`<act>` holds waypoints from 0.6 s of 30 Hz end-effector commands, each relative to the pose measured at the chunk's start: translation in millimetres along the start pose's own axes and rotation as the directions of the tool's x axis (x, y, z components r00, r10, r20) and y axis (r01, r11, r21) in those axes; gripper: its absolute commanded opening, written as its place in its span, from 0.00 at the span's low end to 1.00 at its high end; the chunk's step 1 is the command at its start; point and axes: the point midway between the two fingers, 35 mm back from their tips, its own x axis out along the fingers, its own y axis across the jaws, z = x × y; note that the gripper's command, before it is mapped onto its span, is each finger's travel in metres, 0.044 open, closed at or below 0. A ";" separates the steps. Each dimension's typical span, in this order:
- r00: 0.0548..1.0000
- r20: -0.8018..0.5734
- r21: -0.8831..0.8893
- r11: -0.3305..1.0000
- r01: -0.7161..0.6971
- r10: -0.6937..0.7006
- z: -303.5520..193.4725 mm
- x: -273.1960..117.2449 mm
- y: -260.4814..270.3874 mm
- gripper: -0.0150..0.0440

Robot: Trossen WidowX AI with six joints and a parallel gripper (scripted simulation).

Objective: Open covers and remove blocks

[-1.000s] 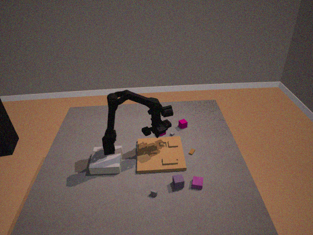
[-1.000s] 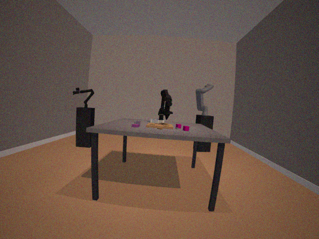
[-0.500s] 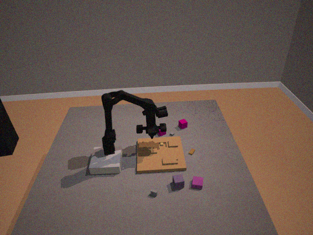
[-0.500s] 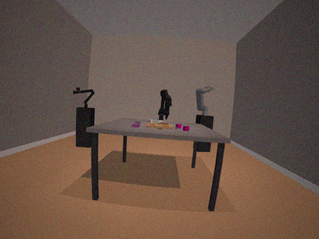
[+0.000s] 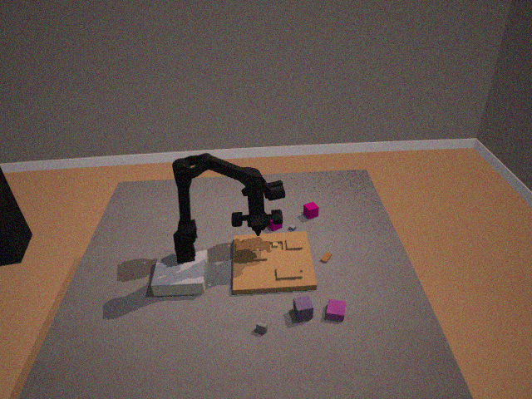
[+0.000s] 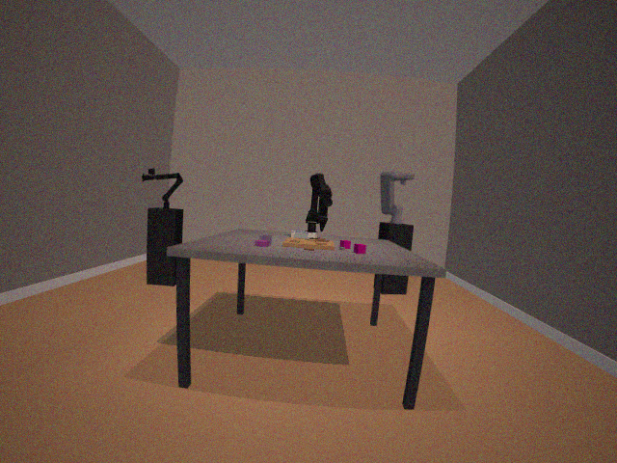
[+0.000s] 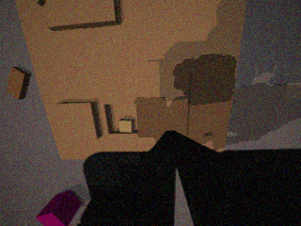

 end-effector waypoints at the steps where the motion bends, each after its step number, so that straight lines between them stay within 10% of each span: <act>1: 1.000 -0.001 0.004 1.000 0.003 -0.003 -0.1 1.1 -1.0 0.25; 18: 1.000 -0.001 0.004 1.000 0.003 -0.003 -0.4 11.5 -0.3 0.25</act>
